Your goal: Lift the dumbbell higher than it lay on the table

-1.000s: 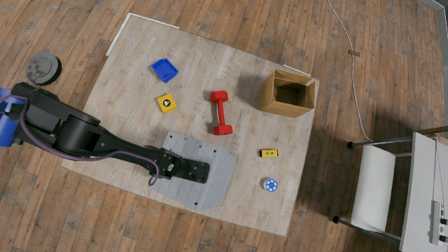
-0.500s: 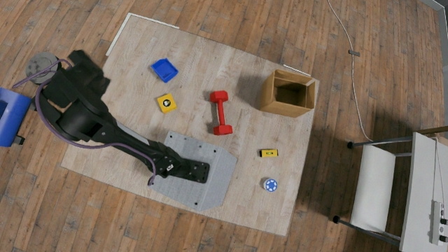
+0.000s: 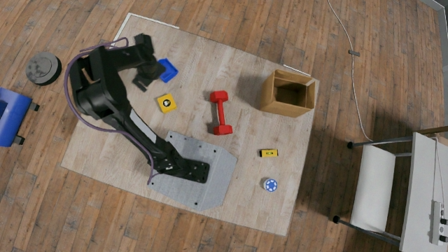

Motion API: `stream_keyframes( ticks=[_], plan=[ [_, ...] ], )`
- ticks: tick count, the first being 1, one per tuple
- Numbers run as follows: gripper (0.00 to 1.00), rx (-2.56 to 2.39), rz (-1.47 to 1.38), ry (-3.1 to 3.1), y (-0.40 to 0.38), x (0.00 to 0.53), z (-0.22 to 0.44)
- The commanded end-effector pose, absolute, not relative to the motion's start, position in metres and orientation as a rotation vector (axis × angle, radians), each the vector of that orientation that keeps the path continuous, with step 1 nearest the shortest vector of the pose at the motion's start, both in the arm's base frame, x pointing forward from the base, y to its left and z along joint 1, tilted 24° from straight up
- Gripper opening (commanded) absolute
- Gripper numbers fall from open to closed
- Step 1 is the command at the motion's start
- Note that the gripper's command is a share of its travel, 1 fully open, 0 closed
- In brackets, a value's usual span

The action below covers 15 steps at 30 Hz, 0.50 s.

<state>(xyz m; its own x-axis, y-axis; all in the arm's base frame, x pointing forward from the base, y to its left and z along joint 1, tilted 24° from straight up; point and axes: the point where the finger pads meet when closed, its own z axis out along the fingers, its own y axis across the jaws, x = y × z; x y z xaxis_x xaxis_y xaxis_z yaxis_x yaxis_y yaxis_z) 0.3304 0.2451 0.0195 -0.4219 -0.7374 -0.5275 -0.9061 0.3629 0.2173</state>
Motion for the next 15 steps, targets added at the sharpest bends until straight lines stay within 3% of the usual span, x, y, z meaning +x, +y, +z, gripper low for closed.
stream_keyframes(
  ticks=[1, 9, 15],
  plan=[
    [1.0, -1.357, 0.635, 2.396, 0.193, 0.345, -0.002],
    [1.0, -1.093, 0.574, 2.602, 0.094, 0.356, -0.039],
    [1.0, -0.807, 0.577, 2.8, 0.008, 0.323, -0.076]
  ],
)
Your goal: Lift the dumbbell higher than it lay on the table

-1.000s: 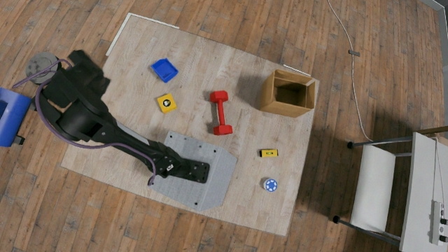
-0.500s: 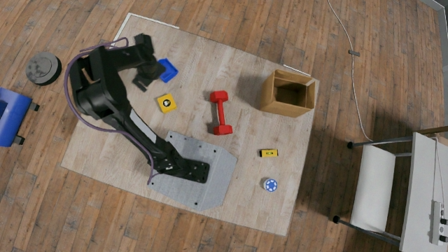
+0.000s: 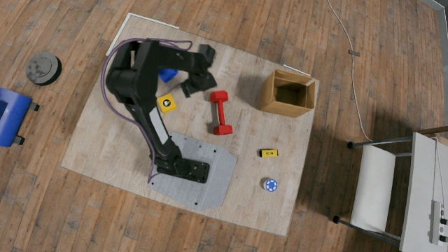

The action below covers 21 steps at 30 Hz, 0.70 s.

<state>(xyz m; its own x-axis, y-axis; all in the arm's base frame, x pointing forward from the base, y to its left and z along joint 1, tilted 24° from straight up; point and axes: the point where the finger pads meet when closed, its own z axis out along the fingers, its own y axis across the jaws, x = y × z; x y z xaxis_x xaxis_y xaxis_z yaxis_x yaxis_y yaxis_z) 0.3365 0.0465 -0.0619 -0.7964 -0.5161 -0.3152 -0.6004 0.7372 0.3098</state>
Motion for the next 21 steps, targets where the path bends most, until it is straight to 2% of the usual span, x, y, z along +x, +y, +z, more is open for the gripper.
stream_keyframes(
  ticks=[1, 8, 10, 11, 15, 21],
  plan=[
    [1.0, -0.76, 0.579, 2.825, -0.004, 0.317, -0.08],
    [1.0, -0.526, 0.601, 2.925, -0.056, 0.282, -0.1],
    [1.0, -0.526, 0.601, 2.925, -0.056, 0.282, -0.1],
    [1.0, -0.519, 0.538, 2.882, -0.068, 0.3, -0.087],
    [1.0, -0.466, 0.608, 2.941, -0.066, 0.272, -0.106],
    [1.0, -0.464, 0.576, 2.91, -0.072, 0.283, -0.098]
  ],
)
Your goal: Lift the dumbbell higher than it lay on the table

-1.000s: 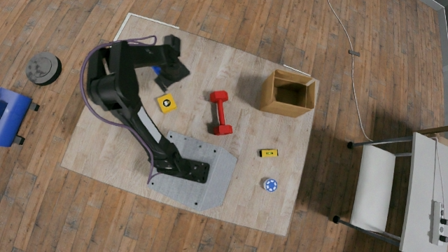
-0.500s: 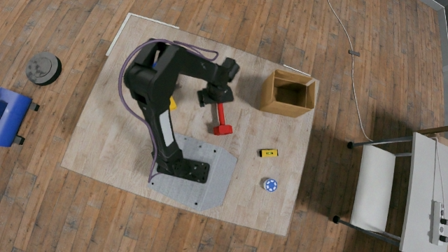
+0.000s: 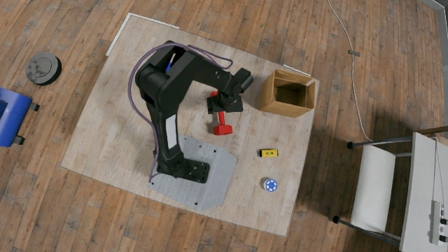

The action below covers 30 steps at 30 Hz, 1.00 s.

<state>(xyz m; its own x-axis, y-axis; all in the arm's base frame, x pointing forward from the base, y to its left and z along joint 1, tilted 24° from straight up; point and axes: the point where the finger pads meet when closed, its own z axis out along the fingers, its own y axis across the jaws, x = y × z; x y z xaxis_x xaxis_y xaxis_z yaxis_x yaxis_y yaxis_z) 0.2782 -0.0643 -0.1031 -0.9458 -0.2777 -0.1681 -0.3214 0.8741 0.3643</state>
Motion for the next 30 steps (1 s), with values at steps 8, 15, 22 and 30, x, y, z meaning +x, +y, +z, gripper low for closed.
stream_keyframes(
  ticks=[8, 15, 22, 30],
  plan=[
    [1.0, -0.459, 0.594, 2.921, -0.068, 0.279, -0.106],
    [1.0, -0.46, 0.608, 2.926, -0.06, 0.278, -0.114],
    [1.0, -0.467, 0.61, 2.925, -0.054, 0.279, -0.124],
    [1.0, -0.468, 0.607, 2.923, -0.047, 0.281, -0.141]
  ],
)
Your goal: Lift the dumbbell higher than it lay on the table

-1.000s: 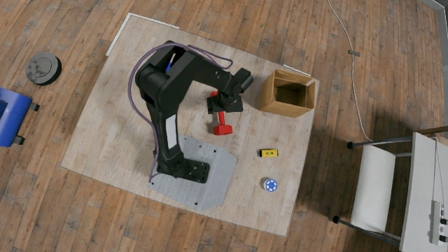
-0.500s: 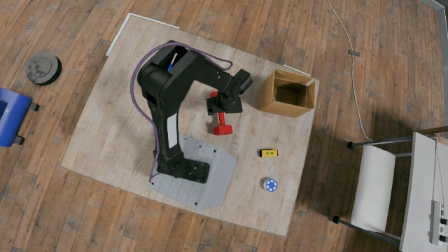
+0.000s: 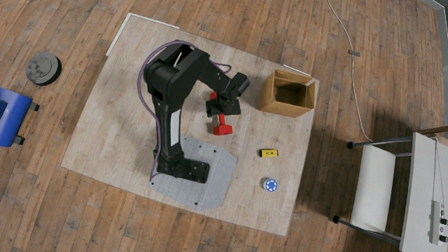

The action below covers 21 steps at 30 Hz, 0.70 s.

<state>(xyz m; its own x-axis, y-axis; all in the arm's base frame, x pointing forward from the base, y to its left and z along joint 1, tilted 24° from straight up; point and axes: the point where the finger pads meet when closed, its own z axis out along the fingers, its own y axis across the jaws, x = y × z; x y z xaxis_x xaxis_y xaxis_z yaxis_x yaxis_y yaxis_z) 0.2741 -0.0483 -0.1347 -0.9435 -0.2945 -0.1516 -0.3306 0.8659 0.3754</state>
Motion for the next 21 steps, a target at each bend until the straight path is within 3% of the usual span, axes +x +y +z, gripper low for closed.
stream_keyframes(
  ticks=[1, 21],
  plan=[
    [1.0, -0.467, 0.61, 2.925, -0.046, 0.28, -0.144],
    [1.0, -0.462, 0.581, 2.904, -0.037, 0.295, -0.179]
  ],
)
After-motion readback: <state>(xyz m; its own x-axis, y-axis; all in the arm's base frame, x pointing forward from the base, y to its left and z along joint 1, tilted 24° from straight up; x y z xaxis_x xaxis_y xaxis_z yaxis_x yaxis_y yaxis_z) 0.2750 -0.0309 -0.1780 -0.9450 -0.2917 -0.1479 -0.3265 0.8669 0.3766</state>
